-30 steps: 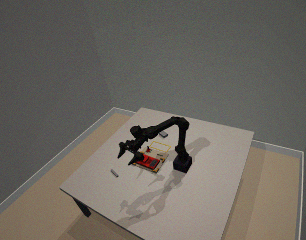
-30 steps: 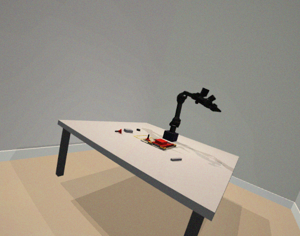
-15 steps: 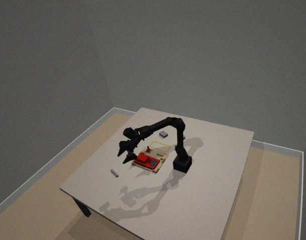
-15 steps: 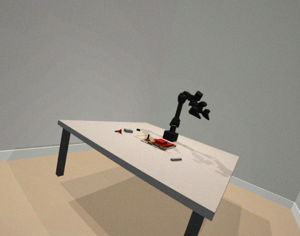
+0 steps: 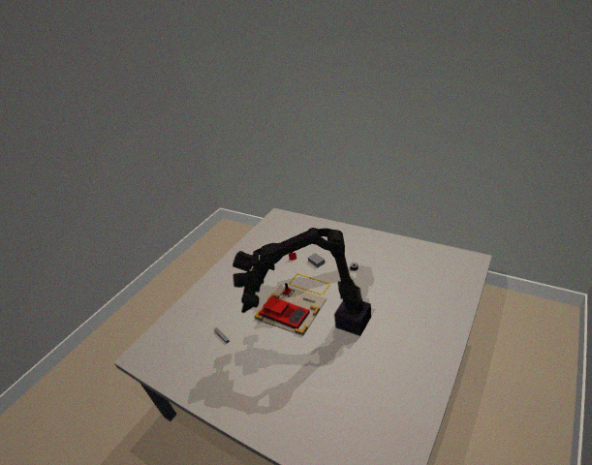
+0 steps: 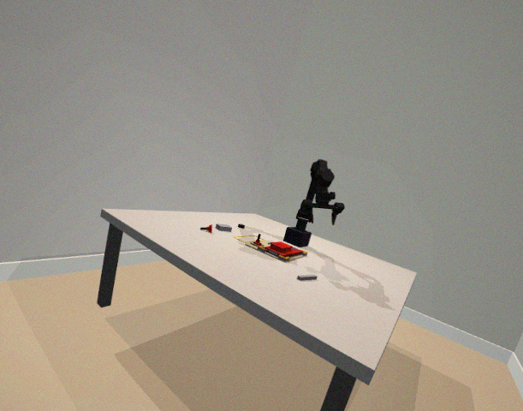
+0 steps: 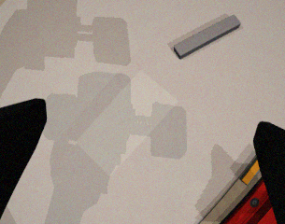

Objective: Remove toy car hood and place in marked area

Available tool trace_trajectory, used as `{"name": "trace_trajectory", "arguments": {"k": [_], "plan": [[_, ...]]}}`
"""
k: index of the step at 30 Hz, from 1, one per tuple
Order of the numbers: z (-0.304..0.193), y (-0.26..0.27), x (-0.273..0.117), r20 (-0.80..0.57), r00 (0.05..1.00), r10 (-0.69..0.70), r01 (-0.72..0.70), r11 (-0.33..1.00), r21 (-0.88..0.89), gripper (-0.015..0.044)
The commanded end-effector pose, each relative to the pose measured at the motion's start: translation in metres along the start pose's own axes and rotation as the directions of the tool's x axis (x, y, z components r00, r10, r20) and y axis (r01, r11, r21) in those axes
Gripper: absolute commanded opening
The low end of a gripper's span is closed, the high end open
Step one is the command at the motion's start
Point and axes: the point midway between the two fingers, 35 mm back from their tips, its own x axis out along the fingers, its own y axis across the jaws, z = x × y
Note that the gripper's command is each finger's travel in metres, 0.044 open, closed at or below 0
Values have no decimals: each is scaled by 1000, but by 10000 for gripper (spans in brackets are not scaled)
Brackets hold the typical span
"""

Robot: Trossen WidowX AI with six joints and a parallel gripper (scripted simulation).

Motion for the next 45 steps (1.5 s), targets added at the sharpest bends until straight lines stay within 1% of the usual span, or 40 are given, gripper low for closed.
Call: {"name": "trace_trajectory", "arguments": {"k": [1,9,15,17,45], "plan": [[-23,-42,11,-126,989,-81,99,986,136,440],[-70,-103,18,-346,925,-157,274,906,323,440],[-109,-140,14,-508,845,-167,412,808,421,440],[-117,-142,14,-538,827,-164,439,786,435,440],[-123,-143,23,-543,824,-163,443,782,438,440]]}}
